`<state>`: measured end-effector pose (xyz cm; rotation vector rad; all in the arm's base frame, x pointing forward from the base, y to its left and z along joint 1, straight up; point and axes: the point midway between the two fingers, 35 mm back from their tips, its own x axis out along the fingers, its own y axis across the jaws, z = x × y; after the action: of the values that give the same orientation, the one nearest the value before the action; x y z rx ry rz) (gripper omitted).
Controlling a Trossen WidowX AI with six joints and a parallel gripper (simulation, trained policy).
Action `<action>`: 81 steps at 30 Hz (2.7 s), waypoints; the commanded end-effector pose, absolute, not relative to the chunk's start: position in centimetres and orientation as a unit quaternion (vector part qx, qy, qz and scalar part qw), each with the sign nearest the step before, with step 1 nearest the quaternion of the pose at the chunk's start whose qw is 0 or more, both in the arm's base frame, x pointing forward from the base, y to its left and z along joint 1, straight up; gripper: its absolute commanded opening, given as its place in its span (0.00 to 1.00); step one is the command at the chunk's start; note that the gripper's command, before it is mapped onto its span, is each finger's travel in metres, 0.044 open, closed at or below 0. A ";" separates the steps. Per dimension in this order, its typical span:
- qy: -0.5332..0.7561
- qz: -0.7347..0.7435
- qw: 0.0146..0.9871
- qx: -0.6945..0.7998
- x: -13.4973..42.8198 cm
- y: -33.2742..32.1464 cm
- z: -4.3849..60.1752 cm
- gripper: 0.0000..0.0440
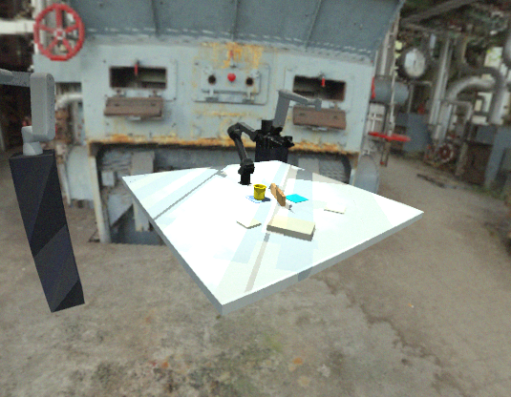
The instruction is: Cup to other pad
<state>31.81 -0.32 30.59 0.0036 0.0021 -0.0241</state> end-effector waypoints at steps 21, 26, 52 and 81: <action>0.131 0.003 0.989 0.063 31.7 1.6 27.6 0.14; 0.168 0.008 0.983 0.079 31.8 2.2 27.3 0.20; 0.367 -0.008 0.922 0.120 31.0 4.0 24.5 0.26; 0.573 -0.055 0.815 0.064 28.5 2.5 20.8 0.26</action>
<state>28.73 2.89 21.12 0.1628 1.1756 -0.1063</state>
